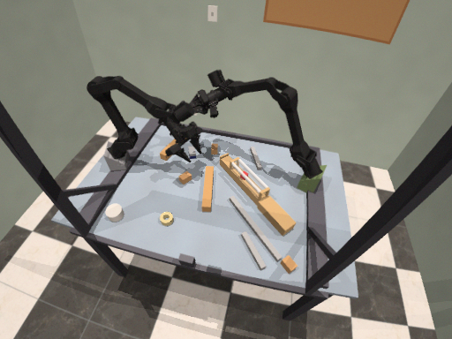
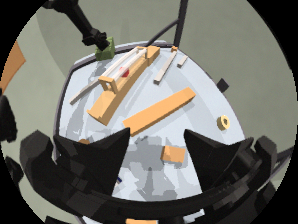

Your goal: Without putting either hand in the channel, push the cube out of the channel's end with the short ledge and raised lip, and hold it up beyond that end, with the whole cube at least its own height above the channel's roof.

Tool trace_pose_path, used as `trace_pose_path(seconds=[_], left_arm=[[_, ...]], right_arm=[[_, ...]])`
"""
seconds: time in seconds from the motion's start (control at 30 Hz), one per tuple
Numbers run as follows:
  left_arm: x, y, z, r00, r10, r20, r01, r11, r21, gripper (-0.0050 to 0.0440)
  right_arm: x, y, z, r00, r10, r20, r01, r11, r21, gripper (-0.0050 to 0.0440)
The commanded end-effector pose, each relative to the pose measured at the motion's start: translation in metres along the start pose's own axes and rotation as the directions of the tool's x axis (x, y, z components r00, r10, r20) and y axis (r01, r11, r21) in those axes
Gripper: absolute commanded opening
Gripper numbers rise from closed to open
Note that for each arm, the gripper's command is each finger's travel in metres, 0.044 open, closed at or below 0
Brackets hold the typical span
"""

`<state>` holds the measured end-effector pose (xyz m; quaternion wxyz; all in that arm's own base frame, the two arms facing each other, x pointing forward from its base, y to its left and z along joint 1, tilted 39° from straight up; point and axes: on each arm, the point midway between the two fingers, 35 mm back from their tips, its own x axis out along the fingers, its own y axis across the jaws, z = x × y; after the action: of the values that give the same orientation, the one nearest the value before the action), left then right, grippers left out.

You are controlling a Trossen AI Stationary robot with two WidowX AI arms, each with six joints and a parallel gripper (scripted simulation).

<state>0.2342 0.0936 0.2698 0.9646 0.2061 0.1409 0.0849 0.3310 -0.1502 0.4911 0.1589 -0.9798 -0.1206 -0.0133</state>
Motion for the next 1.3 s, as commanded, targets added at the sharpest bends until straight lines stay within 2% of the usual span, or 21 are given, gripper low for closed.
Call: trace_pose_path(seconds=[0.0, 0.57, 0.6, 1.2, 1.27], left_arm=[[-0.0034, 0.0022, 0.0062, 1.000, 0.010, 0.017, -0.010, 1.000, 0.007, 0.0327], [-0.0034, 0.0022, 0.0062, 1.000, 0.010, 0.017, -0.010, 1.000, 0.007, 0.0327], [-0.0034, 0.0022, 0.0062, 1.000, 0.010, 0.017, -0.010, 1.000, 0.007, 0.0327], [-0.0034, 0.0022, 0.0062, 1.000, 0.010, 0.017, -0.010, 1.000, 0.007, 0.0327], [-0.0034, 0.0022, 0.0062, 1.000, 0.010, 0.017, -0.010, 1.000, 0.007, 0.0327]], right_arm=[[-0.0046, -0.0118, -0.0081, 1.000, -0.008, -0.016, 0.007, 1.000, -0.028, 0.0400], [-0.0046, -0.0118, -0.0081, 1.000, -0.008, -0.016, 0.007, 1.000, -0.028, 0.0400], [-0.0046, -0.0118, -0.0081, 1.000, -0.008, -0.016, 0.007, 1.000, -0.028, 0.0150], [-0.0046, -0.0118, -0.0081, 1.000, -0.008, -0.016, 0.007, 1.000, -0.028, 0.0150], [-0.0059, -0.0082, -0.0048, 1.000, 0.019, -0.017, -0.018, 0.999, 0.042, 0.0150]])
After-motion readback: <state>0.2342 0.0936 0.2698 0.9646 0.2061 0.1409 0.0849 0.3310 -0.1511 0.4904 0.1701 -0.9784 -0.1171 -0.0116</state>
